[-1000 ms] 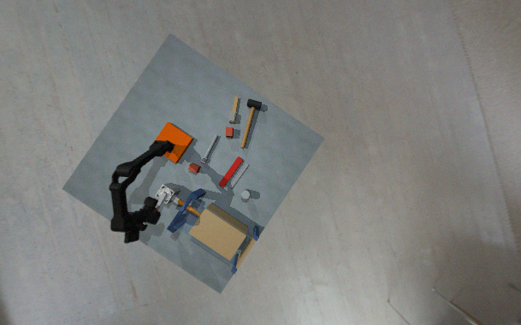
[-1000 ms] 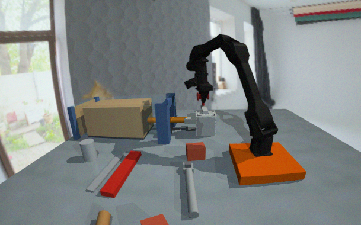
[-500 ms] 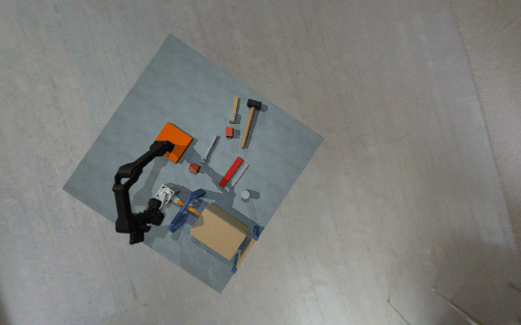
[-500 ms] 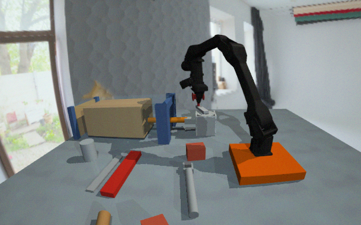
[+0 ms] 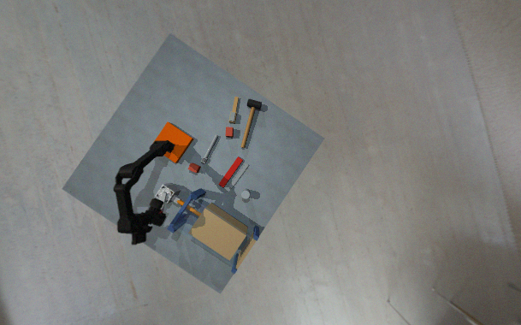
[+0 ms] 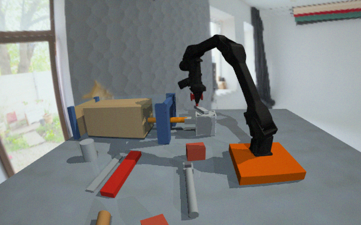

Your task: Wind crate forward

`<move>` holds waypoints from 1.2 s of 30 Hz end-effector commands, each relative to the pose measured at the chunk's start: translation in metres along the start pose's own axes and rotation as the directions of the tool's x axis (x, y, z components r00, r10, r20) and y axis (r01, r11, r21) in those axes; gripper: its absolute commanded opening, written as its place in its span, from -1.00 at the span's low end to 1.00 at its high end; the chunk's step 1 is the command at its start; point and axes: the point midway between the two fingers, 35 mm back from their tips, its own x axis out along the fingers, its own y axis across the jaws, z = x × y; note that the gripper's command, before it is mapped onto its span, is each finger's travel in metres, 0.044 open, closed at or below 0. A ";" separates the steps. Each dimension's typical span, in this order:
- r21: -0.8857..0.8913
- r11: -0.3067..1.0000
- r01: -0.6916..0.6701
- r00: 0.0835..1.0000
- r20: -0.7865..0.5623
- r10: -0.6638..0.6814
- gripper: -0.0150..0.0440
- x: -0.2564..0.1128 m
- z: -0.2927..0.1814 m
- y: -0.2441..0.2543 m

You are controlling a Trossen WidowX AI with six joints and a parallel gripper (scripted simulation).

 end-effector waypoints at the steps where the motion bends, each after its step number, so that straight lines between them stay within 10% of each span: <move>1: -0.045 0.999 -0.021 0.999 0.042 0.023 -0.49 0.000 0.028 0.013; 36: -0.045 0.999 -0.021 0.999 0.042 0.023 -0.49 -0.001 0.032 0.016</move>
